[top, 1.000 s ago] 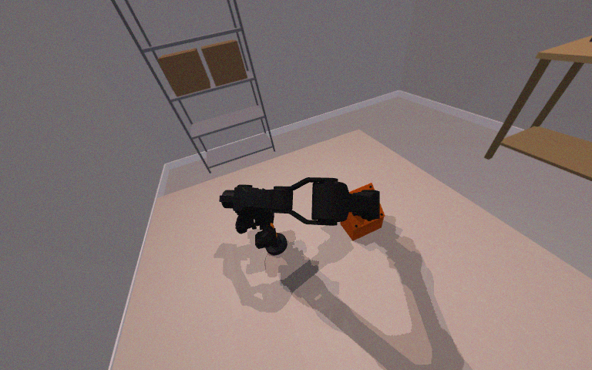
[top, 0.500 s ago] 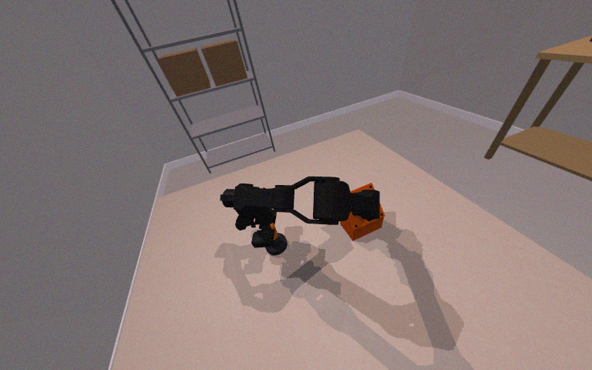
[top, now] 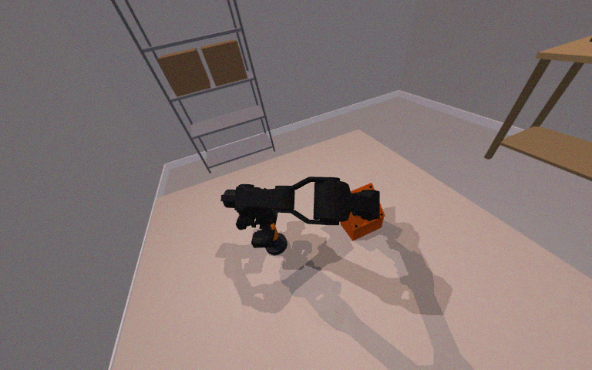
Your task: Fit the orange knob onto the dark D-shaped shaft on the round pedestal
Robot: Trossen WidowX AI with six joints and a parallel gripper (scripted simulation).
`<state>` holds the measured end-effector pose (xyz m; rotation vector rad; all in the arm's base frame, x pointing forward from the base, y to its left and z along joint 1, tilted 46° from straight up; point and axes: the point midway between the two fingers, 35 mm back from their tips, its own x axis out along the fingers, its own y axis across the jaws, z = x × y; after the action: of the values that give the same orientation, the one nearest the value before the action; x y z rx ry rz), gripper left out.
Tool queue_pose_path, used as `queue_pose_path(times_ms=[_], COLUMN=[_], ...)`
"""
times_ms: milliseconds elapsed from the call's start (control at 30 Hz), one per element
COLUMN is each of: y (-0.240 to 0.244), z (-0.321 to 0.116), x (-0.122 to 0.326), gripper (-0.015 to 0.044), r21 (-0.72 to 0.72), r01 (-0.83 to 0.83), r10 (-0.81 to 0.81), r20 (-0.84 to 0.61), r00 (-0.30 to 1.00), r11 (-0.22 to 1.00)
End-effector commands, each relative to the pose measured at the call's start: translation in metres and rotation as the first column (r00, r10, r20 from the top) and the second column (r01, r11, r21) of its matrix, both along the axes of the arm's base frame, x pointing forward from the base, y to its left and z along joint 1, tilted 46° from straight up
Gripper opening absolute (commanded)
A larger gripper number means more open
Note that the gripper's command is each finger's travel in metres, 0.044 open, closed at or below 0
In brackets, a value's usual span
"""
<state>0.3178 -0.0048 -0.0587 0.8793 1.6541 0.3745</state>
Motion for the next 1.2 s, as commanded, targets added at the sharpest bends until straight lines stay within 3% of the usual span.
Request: queue_pose_path(times_ms=[0, 1167], y=[-0.0016, -0.0033], z=[-0.0001, 0.0015], x=[0.0025, 0.0043], gripper=[0.0000, 0.0000], r21=[-0.002, -0.003], r01=[0.007, 0.013], r10=[-0.007, -0.013], r20=[0.000, -0.007], r00=[1.000, 1.000], r11=[1.000, 1.000])
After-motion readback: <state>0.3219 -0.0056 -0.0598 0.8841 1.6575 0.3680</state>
